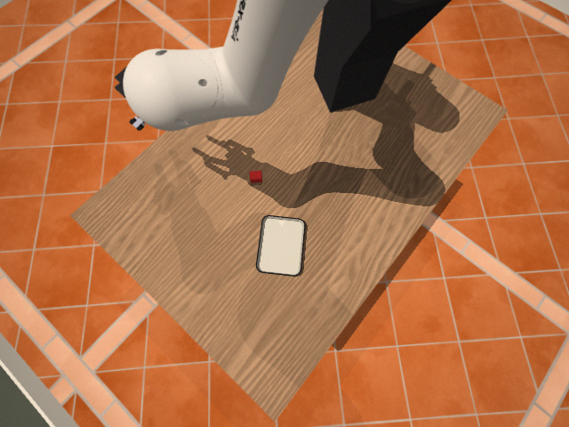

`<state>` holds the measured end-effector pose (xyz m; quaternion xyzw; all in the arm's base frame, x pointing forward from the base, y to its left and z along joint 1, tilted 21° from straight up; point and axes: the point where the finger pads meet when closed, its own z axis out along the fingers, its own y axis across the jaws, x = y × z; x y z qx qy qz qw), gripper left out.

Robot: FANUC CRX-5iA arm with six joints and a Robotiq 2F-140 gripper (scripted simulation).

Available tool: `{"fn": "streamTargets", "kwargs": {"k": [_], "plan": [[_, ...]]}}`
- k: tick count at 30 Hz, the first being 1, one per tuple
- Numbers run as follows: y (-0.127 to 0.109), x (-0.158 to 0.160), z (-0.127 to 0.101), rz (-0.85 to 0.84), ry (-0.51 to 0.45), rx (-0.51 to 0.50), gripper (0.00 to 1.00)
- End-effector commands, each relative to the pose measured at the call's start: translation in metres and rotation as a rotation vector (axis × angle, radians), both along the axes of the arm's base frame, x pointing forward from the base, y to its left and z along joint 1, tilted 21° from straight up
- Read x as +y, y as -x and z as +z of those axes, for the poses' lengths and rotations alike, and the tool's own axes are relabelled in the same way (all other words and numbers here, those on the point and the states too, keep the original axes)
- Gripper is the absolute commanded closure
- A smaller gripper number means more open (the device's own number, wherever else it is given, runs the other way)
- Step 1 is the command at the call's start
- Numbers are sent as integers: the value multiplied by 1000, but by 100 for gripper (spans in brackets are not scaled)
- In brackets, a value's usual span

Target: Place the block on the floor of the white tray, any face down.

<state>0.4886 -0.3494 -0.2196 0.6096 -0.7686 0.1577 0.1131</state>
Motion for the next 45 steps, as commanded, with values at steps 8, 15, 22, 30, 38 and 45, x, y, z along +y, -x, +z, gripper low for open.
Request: {"fn": "streamTargets", "kwargs": {"k": [8,15,22,30,38,45], "plan": [[20,8,-5,68,-71,70,58],[27,13,-8,99,-97,87,58],[34,20,-11,131,-125,102,58],[45,36,-17,198,-182,122,58],[50,46,-20,232,-211,127,58],[58,67,-27,304,-268,130,58]]}}
